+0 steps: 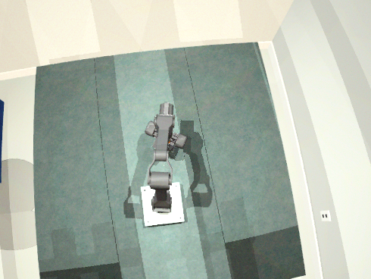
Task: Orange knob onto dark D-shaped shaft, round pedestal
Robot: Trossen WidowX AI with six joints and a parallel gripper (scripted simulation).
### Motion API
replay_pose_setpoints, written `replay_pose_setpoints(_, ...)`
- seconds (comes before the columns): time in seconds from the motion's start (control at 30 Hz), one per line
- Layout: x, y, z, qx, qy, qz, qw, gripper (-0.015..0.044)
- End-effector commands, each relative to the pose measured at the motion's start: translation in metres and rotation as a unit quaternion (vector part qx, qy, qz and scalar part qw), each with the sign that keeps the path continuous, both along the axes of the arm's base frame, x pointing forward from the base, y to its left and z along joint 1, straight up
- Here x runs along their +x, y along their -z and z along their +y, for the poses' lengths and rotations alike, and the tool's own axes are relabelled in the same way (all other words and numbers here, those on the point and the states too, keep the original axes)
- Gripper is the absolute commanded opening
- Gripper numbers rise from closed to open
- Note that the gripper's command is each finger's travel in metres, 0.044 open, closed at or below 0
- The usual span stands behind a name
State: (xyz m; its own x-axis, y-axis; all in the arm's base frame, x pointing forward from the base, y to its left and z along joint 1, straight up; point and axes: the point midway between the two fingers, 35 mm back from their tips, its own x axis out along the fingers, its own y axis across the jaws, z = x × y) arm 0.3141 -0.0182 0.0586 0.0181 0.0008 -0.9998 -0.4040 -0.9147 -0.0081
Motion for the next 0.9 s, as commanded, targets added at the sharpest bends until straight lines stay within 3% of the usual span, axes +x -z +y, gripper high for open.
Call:
replay_pose_setpoints(0.0, 0.0002, -0.0037, -0.0001, 0.0, -0.003, 0.0, 1.0, 0.0)
replay_pose_setpoints(0.3, 0.0007, -0.0018, 0.0009, -0.002, -0.107, 0.0, 0.994, 0.0)
replay_pose_setpoints(0.87, 0.0004, 0.0009, -0.0002, -0.002, -0.107, 0.0, 0.994, 0.0)
